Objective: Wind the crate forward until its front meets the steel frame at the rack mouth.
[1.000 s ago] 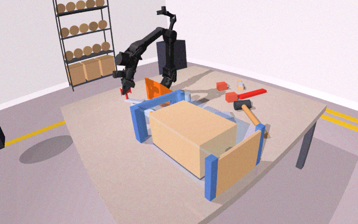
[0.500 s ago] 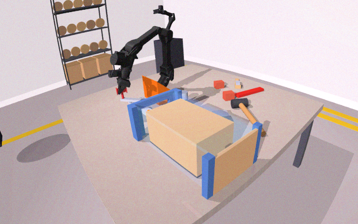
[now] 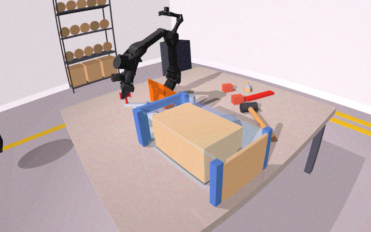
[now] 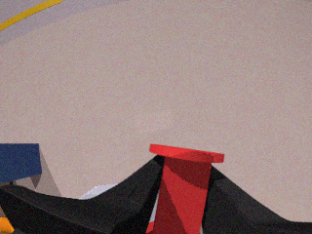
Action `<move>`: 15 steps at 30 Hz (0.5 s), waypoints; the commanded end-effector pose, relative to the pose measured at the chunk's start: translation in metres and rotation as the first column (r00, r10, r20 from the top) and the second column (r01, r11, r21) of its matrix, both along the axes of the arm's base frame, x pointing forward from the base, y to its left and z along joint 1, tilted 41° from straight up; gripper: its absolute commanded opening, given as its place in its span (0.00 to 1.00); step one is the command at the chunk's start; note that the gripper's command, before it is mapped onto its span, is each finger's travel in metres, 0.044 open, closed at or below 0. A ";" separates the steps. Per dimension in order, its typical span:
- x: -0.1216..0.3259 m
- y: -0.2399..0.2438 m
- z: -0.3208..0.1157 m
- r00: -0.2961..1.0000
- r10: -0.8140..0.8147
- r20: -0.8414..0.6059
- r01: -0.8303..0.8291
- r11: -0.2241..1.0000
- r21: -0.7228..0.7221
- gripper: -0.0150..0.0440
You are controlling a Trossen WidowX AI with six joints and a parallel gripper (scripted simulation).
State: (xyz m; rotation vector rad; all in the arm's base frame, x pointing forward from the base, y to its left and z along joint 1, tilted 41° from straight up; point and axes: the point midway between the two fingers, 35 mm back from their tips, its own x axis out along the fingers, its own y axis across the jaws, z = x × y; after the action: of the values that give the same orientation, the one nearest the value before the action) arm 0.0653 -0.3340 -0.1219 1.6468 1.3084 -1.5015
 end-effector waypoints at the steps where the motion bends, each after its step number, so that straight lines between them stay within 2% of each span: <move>1: 0.020 -0.010 -0.007 0.999 0.006 0.037 -0.005 1.000 -0.023 0.25; 15: 0.035 -0.019 -0.012 0.999 0.006 0.038 -0.005 1.000 -0.023 0.25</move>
State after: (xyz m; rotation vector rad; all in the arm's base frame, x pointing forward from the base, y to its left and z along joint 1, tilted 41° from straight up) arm 0.0848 -0.3499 -0.1305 1.6308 1.2901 -1.4980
